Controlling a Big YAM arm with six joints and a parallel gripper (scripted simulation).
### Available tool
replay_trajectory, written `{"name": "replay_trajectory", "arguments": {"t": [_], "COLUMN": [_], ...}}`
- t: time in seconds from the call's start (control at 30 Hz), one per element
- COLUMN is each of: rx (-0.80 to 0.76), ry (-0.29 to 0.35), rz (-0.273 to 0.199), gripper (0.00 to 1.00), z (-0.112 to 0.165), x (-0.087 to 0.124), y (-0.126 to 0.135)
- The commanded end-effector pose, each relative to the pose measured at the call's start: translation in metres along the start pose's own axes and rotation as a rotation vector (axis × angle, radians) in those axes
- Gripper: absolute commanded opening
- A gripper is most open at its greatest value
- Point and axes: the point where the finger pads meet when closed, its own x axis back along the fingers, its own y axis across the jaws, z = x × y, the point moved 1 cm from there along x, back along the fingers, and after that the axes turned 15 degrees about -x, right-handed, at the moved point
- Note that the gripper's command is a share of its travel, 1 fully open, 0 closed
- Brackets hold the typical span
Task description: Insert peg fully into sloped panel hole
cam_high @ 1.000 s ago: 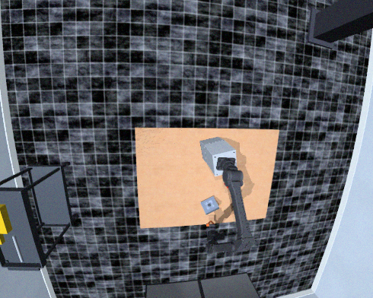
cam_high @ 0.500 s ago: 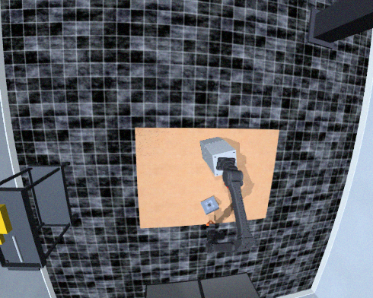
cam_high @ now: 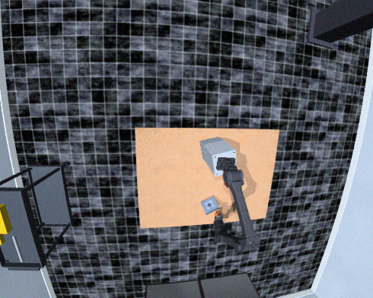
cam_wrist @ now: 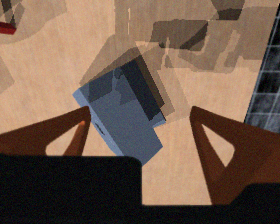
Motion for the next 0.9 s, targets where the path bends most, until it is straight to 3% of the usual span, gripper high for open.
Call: {"name": "replay_trajectory", "arguments": {"t": [0.0,0.4,0.47,0.87], "rx": [-0.070,-0.263,-0.263,-0.454], "ry": [-0.015,0.032,0.032,0.069], "rz": [0.068,0.081,0.081,0.115], "gripper": [1.00,1.00,1.00,1.00], "z": [-0.019,-0.037,-0.037,-0.046], "x": [0.022,-0.011,-0.011,-0.035], "y": [-0.006,0.055,0.055,0.118]}}
